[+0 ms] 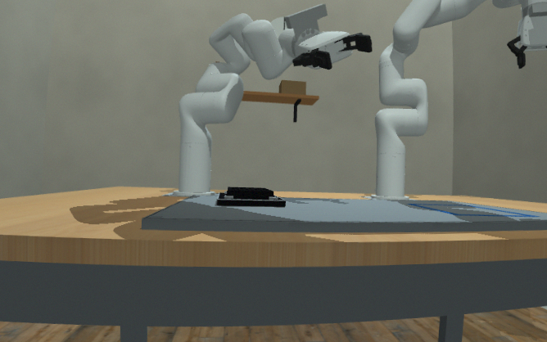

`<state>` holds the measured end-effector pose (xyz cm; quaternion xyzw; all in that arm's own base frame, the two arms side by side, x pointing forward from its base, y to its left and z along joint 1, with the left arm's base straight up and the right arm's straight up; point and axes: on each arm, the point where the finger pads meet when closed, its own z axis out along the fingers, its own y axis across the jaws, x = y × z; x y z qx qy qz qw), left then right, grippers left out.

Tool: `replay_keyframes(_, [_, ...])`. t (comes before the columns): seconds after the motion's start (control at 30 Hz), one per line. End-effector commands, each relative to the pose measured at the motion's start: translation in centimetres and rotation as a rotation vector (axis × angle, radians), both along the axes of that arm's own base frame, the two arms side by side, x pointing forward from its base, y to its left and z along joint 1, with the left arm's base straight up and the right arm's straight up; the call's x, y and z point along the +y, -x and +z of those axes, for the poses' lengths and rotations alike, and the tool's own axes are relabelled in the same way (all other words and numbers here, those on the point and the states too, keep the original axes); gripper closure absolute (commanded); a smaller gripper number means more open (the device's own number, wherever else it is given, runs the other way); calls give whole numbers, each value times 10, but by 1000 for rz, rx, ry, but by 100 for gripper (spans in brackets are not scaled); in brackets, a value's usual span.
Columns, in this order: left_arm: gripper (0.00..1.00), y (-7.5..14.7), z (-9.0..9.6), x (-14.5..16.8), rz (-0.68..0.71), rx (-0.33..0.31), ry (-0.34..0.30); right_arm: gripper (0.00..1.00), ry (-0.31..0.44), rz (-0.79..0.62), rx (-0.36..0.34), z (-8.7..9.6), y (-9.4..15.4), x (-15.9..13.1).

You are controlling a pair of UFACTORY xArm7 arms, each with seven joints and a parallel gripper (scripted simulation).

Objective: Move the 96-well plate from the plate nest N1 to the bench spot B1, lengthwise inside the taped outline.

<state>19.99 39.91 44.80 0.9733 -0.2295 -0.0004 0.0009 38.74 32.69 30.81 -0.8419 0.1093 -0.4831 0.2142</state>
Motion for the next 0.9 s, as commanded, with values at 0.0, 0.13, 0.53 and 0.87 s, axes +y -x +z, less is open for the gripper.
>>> replay_keyframes(0.0, [0, 27, 1, 14, 67, -1, -2, 0, -2, 0, -2, 2, 0, 0])
replay_keyframes(0.13, [0, 37, 1, 19, 92, -1, -2, 0, -2, 0, -2, 2, 0, 0])
replay_keyframes(0.53, [0, 54, 1, 24, 131, -1, -2, 0, -2, 0, -2, 2, 0, 0])
replay_keyframes(0.87, [0, 54, 1, 25, 131, -1, -2, 0, -2, 0, -2, 2, 0, 0])
